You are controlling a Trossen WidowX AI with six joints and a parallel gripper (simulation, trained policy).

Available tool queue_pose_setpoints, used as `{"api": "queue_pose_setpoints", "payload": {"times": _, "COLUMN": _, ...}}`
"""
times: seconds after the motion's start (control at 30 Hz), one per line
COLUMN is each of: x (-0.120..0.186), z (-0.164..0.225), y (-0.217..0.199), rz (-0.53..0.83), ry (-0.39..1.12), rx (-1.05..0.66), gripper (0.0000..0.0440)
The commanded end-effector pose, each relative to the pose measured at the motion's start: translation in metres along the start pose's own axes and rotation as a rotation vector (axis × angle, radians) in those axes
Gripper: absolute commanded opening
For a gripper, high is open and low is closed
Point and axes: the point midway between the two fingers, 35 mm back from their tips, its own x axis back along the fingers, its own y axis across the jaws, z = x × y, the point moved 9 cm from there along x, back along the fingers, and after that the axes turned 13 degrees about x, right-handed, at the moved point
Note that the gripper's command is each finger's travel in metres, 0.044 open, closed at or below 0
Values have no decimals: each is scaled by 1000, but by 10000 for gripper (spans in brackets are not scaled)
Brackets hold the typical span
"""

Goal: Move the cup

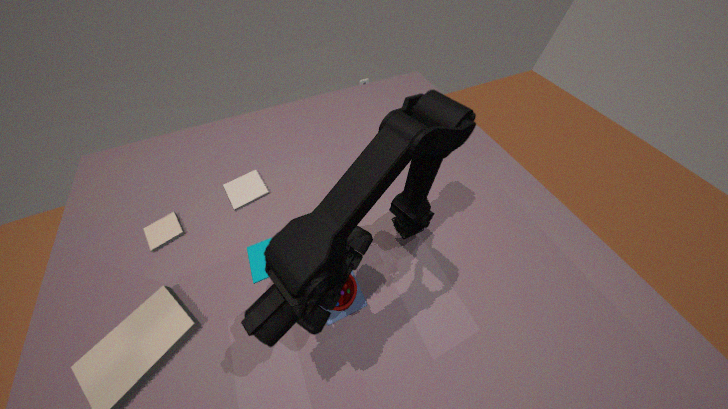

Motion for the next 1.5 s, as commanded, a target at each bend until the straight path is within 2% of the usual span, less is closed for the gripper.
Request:
{"api": "queue_pose_setpoints", "payload": {"times": 0.0, "x": -12, "z": 0, "y": 1, "rz": 16, "ry": -1, "rx": 27, "gripper": 180}}
{"api": "queue_pose_setpoints", "payload": {"times": 0.17, "x": -29, "z": 2, "y": 2, "rz": 24, "ry": 6, "rx": 70, "gripper": 175}}
{"api": "queue_pose_setpoints", "payload": {"times": 0.37, "x": -38, "z": 1, "y": 1, "rz": 15, "ry": -7, "rx": 122, "gripper": 40}}
{"api": "queue_pose_setpoints", "payload": {"times": 0.43, "x": -37, "z": -1, "y": 1, "rz": 6, "ry": -15, "rx": 131, "gripper": 16}}
{"api": "queue_pose_setpoints", "payload": {"times": 0.93, "x": -12, "z": -10, "y": -2, "rz": -79, "ry": -47, "rx": 96, "gripper": 6}}
{"api": "queue_pose_setpoints", "payload": {"times": 1.47, "x": 35, "z": -30, "y": -19, "rz": -191, "ry": -85, "rx": -31, "gripper": 0}}
